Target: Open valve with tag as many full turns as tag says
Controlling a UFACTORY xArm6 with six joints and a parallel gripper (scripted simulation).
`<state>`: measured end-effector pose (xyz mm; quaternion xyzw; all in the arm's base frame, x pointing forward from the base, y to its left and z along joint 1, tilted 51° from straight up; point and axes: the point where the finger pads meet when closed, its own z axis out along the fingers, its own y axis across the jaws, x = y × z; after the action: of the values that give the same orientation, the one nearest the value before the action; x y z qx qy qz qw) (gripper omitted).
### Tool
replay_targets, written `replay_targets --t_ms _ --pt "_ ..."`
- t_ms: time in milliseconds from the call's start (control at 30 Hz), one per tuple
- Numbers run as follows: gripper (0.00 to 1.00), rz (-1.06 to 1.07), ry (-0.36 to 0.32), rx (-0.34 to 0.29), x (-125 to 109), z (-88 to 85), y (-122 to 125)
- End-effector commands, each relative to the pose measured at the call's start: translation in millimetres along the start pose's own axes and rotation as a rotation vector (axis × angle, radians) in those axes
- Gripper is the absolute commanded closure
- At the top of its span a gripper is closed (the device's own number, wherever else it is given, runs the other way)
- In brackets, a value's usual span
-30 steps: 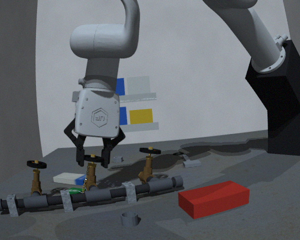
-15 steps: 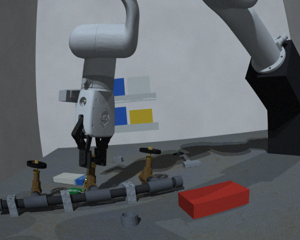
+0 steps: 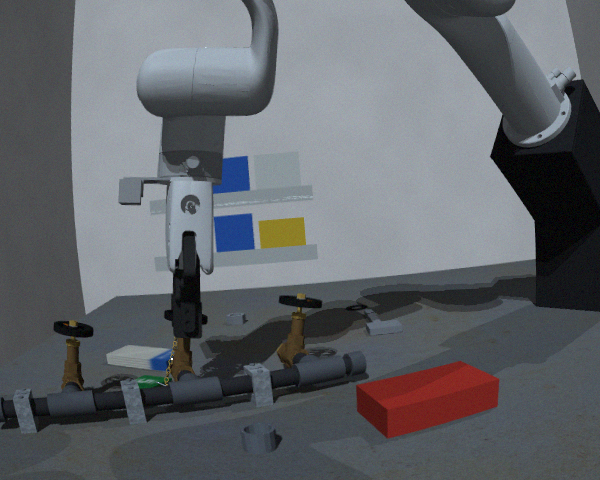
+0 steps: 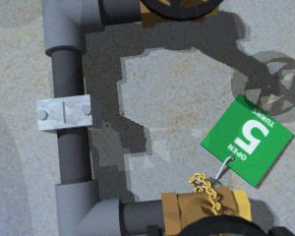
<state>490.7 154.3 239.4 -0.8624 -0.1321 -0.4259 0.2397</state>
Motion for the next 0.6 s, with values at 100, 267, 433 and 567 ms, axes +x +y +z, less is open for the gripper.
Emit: replay_targets --t_ms 100,267,433,567 --pt "1.00 -0.423 0.039 -0.017 1.0 -0.4 -0.1" --pt "1.00 -0.636 0.039 -0.023 1.0 -0.4 -0.1" --pt "1.00 -0.867 0.040 -0.030 1.0 -0.4 -0.1" --pt "1.00 -1.050 0.052 -0.038 1.0 -0.4 -0.1"
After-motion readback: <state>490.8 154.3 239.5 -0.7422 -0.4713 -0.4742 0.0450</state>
